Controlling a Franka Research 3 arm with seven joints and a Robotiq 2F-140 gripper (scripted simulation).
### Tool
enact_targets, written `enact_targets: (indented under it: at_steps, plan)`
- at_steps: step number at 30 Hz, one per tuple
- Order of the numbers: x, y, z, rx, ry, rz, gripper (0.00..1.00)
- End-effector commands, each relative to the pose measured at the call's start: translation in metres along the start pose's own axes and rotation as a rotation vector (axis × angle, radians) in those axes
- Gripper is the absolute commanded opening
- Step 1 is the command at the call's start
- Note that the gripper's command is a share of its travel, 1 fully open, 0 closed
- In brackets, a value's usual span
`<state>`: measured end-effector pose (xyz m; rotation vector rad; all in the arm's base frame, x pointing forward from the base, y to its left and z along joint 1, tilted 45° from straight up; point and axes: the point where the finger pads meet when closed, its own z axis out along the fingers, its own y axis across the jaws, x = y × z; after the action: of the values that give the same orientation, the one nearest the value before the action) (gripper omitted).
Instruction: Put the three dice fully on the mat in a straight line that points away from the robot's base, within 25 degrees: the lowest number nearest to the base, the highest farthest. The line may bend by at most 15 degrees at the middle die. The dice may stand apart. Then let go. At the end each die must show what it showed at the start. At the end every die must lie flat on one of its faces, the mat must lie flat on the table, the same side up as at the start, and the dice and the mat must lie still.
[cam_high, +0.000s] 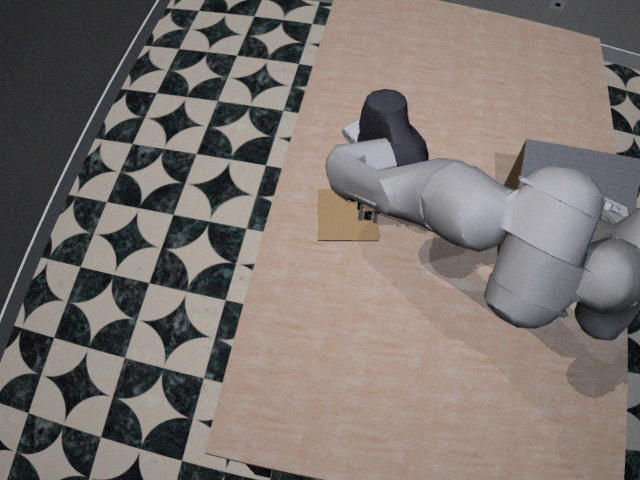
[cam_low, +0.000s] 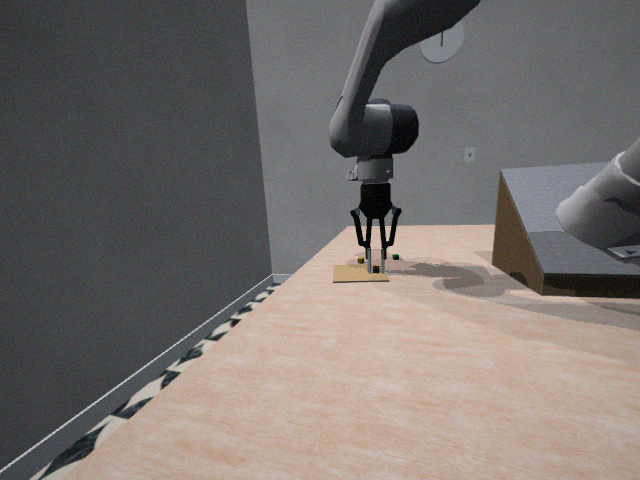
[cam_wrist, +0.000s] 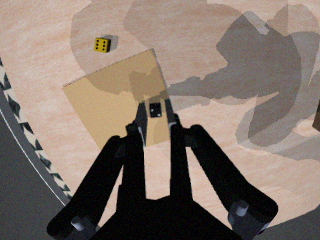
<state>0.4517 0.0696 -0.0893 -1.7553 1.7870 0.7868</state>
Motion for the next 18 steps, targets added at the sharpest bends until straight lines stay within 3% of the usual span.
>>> enact_targets:
  at_steps: [1, 6, 11, 13, 18]
  plan:
    - [0.000, -0.001, -0.001, 0.003, 0.000, -0.006, 0.19]
    - [0.000, -0.001, -0.013, 0.003, 0.000, -0.006, 0.19]
    - [0.000, -0.001, -0.036, 0.003, 0.000, -0.006, 0.19]
    - [0.000, -0.001, -0.036, 0.003, 0.000, -0.006, 0.19]
    - [0.000, -0.001, -0.064, 0.003, 0.000, -0.006, 0.19]
